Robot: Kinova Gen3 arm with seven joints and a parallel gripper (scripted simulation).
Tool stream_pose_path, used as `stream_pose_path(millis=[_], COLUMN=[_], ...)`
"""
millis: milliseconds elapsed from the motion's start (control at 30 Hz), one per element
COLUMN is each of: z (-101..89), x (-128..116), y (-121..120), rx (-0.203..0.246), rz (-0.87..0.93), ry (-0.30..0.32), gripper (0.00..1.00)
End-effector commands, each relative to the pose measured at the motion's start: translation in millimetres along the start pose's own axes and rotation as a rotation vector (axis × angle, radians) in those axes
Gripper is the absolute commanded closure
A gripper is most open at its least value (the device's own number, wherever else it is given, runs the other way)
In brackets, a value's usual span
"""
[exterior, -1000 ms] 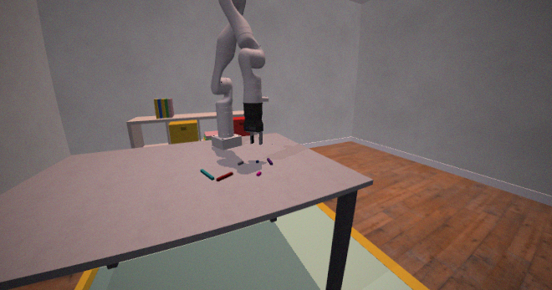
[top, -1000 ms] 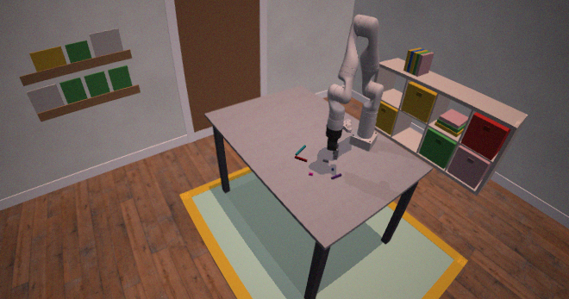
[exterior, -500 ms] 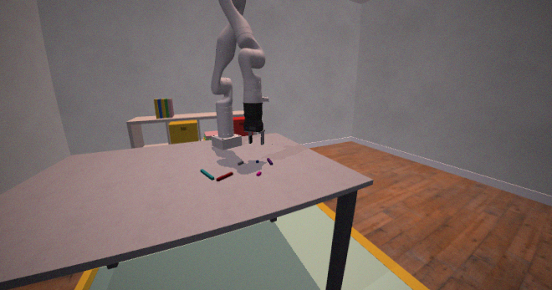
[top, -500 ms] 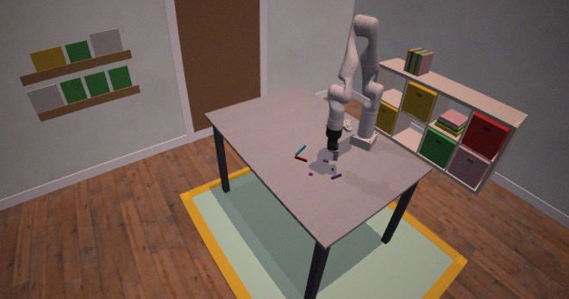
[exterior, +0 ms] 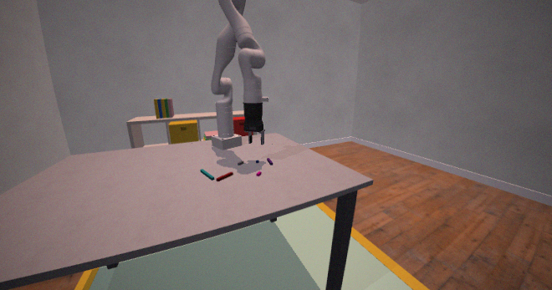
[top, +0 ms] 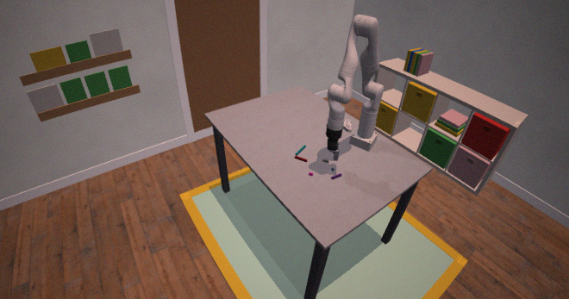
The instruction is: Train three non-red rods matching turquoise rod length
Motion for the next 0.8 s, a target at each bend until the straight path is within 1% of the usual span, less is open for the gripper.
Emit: stream_pose_path(millis=[0,267,467,700,767], z=[0.1,2.1,4.9,8.5,8.5], x=[2.0,3.0,4.0,6.4,6.4], y=[-4.4,-10.2,-18.5,-32.6,-32.6], rx=[0.008,0.013,0.019,0.03,0.03], rz=[-0.039,-0.137,-0.285,-0.52,-0.52], ry=[0.006,0.008,0.011,0.025,0.025], gripper=[0.0,0.0,0.0,0.0,0.0])
Point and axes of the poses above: the point where the finger pads meet when closed, its own z axis out along the fingers, its own y axis across the jaws, x = y × z, the point moved 4 cm from there along -z, back along the fingers, and after that the axes turned 11 degrees about -z, right-handed, at the moved point
